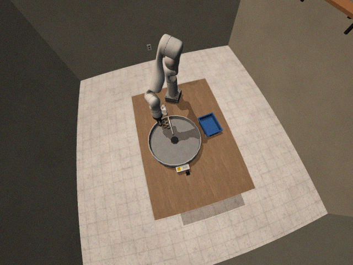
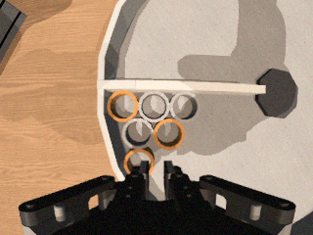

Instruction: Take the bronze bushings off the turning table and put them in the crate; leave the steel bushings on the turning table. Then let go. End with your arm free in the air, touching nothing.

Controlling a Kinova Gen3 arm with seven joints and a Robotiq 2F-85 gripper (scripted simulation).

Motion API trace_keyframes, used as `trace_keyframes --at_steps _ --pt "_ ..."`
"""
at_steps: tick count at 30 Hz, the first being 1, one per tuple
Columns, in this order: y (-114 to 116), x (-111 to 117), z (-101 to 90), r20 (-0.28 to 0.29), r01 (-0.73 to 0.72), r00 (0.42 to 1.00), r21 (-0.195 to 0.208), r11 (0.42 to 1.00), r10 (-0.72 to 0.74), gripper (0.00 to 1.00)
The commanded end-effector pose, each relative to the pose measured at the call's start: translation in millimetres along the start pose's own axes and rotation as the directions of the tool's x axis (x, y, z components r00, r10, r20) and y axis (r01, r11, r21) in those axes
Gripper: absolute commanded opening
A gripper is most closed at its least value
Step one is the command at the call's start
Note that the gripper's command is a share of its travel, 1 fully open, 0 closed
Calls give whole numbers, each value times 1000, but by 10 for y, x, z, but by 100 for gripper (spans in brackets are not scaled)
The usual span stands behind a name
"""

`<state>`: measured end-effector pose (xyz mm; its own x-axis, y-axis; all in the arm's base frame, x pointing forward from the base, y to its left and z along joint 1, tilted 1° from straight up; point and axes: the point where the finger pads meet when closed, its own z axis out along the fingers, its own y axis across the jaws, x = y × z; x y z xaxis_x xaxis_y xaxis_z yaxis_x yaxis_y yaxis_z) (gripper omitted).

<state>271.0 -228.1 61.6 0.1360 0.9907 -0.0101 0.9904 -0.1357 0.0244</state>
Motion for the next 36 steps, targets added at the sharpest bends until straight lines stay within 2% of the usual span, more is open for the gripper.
trace_keyframes --at_steps 1,12,17,36 --pt "-48 -14 62 -3 -9 1000 11 1000 9 14" --pt "-48 -14 62 -3 -9 1000 11 1000 9 14" --pt "-54 -21 209 -3 -11 1000 11 1000 11 14" --pt "-55 -20 269 -3 -11 1000 11 1000 11 14"
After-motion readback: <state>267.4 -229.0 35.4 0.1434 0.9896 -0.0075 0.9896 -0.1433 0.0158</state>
